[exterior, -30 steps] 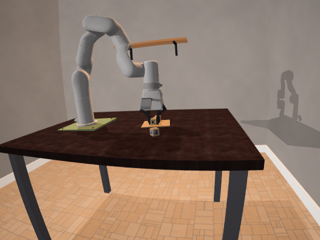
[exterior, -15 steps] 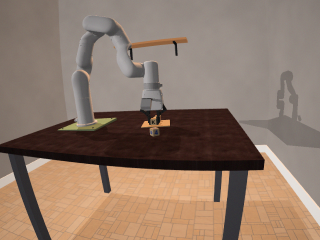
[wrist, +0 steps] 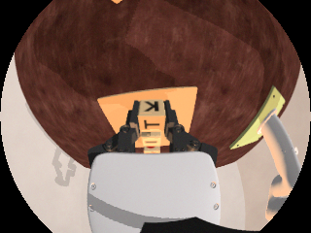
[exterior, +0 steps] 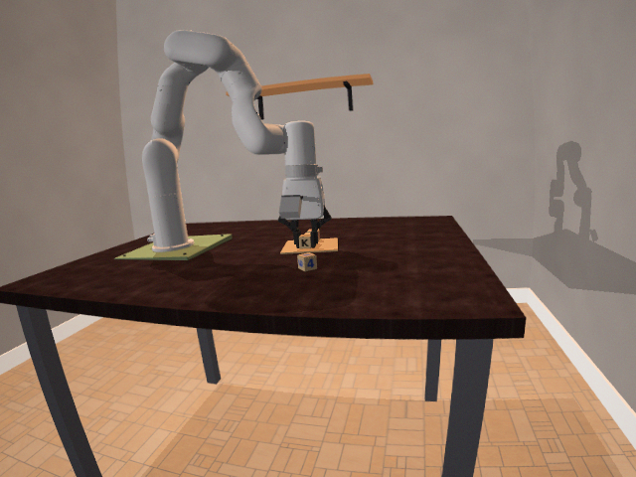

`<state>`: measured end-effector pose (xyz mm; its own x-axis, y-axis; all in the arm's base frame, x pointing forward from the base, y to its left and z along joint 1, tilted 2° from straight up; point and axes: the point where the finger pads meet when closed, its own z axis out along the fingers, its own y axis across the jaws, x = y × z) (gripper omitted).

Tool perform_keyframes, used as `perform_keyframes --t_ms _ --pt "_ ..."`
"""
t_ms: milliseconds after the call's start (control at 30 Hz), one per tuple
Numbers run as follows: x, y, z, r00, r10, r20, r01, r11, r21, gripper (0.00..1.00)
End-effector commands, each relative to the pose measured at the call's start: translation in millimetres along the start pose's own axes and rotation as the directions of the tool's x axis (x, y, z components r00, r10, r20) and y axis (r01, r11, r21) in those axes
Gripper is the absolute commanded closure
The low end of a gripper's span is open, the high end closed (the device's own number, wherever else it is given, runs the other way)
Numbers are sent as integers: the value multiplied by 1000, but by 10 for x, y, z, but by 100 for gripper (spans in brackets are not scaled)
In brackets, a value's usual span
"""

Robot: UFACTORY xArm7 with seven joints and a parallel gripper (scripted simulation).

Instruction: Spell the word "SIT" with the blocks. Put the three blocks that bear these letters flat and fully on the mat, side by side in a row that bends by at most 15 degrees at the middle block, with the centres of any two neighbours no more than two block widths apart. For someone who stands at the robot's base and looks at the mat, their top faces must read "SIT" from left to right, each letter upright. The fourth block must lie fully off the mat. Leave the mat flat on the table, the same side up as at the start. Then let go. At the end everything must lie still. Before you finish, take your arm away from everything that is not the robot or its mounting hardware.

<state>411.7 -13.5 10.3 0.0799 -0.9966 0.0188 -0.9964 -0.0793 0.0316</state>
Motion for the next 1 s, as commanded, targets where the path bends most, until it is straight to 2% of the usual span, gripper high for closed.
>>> perform_keyframes --t_ms 0,967 --pt "1 -15 -12 1000 0 0 0 1000 4 73" --pt "16 -36 -12 1000 0 0 0 1000 4 73"
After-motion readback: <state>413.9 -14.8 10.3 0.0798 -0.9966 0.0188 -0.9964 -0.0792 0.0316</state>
